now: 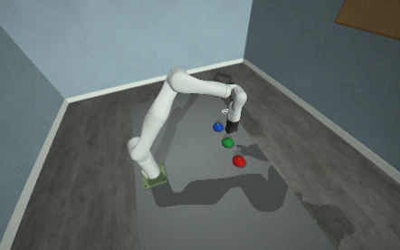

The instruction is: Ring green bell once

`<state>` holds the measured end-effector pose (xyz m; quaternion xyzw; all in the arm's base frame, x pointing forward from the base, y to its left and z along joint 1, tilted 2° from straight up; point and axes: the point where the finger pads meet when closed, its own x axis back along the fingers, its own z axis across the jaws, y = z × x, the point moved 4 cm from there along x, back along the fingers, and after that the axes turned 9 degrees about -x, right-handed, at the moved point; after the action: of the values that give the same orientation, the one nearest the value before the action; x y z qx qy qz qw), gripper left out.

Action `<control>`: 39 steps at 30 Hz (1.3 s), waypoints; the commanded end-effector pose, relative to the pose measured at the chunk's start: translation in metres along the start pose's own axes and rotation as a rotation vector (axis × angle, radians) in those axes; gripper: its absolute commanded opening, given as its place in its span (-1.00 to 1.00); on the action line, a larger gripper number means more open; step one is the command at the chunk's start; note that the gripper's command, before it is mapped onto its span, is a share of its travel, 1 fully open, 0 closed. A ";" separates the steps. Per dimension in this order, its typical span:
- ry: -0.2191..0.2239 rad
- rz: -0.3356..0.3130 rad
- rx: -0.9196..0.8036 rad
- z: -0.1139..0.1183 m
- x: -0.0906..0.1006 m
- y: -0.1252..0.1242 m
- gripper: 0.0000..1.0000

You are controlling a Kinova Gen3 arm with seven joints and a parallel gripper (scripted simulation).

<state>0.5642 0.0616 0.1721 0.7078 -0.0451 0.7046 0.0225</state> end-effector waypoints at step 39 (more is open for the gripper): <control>0.008 0.002 0.001 0.002 0.011 -0.001 -0.65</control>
<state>0.5655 0.0616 0.1817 0.7058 -0.0453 0.7067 0.0220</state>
